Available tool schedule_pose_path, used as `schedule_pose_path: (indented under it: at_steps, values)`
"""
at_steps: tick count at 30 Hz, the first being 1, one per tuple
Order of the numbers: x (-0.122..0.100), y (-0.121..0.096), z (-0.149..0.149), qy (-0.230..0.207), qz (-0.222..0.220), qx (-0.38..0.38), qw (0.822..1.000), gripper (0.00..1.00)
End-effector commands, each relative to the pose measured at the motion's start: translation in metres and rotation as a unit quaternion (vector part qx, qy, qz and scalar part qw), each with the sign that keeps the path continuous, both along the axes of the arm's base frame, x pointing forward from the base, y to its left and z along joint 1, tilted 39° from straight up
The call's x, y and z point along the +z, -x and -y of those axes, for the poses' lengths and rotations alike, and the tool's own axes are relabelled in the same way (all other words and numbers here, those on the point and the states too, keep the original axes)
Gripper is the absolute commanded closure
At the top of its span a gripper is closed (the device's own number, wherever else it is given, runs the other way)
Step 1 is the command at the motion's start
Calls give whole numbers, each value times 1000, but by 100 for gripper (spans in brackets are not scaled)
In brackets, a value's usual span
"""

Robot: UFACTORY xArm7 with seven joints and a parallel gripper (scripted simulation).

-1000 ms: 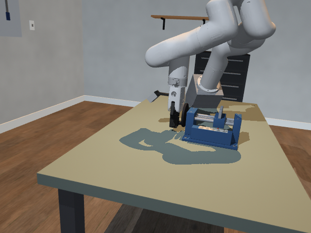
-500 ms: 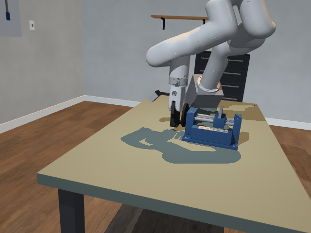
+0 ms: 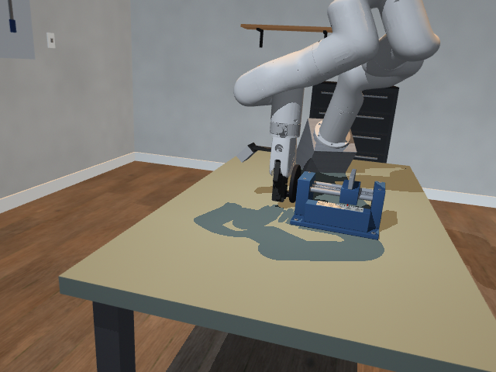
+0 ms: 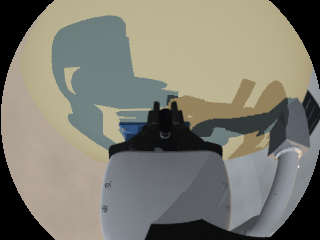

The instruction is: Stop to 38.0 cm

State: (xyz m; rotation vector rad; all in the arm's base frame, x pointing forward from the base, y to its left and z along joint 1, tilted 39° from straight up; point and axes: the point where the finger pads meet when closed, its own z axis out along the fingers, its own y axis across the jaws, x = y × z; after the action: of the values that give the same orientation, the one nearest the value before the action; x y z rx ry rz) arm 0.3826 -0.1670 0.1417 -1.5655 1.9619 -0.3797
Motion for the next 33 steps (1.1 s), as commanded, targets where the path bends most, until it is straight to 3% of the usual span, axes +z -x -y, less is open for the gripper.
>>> schedule_pose_path:
  at_steps: [1, 33]
  values:
    - [0, 2, 1, 0, 1, -1, 1000, 94]
    - [0, 5, 0, 0, 1, -1, 1000, 94]
